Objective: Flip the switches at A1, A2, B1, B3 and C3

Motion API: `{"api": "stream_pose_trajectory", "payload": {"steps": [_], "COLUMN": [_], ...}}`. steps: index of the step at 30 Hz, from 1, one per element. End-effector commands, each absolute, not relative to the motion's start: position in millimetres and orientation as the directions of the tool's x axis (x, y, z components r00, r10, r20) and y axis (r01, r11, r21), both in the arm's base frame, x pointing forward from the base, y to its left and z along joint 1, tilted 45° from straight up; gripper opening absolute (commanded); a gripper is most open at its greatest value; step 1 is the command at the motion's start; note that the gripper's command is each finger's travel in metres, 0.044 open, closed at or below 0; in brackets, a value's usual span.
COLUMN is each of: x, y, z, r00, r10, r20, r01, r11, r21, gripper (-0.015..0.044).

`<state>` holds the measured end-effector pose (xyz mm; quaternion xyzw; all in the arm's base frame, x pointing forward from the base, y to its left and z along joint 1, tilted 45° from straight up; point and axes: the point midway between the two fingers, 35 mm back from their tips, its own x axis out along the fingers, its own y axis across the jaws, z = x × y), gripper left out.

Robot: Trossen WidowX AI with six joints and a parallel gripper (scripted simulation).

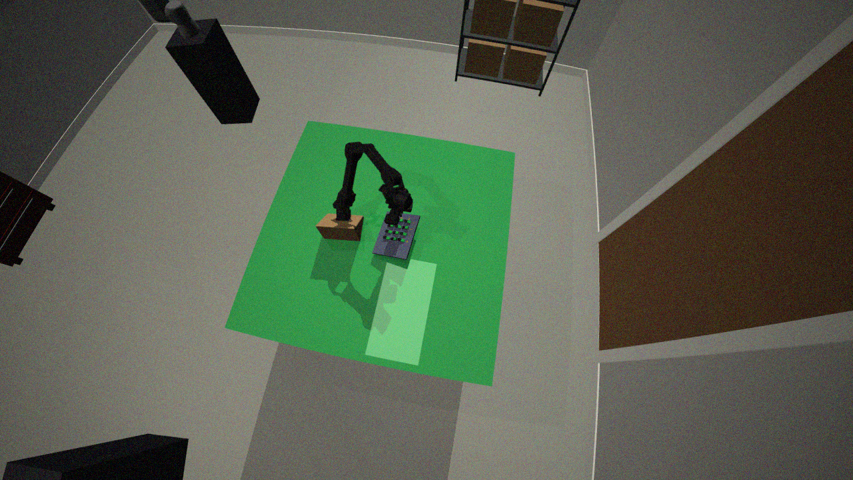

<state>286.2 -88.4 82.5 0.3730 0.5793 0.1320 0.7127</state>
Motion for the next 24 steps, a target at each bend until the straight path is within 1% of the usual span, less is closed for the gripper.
{"api": "stream_pose_trajectory", "payload": {"steps": [1, 5, 24], "x": [288, 297, 305], "y": [-89, -70, -54], "z": [83, 61, 42], "r00": [0.316, 0.338, 0.34], "r10": [0.611, 0.602, 0.602], "r20": [-0.726, -0.723, -0.723], "r01": [0.253, 0.252, 0.252], "r11": [0.683, 0.683, 0.682], "r21": [0.685, 0.686, 0.687], "gripper": [0.0, 0.0, 0.0]}}
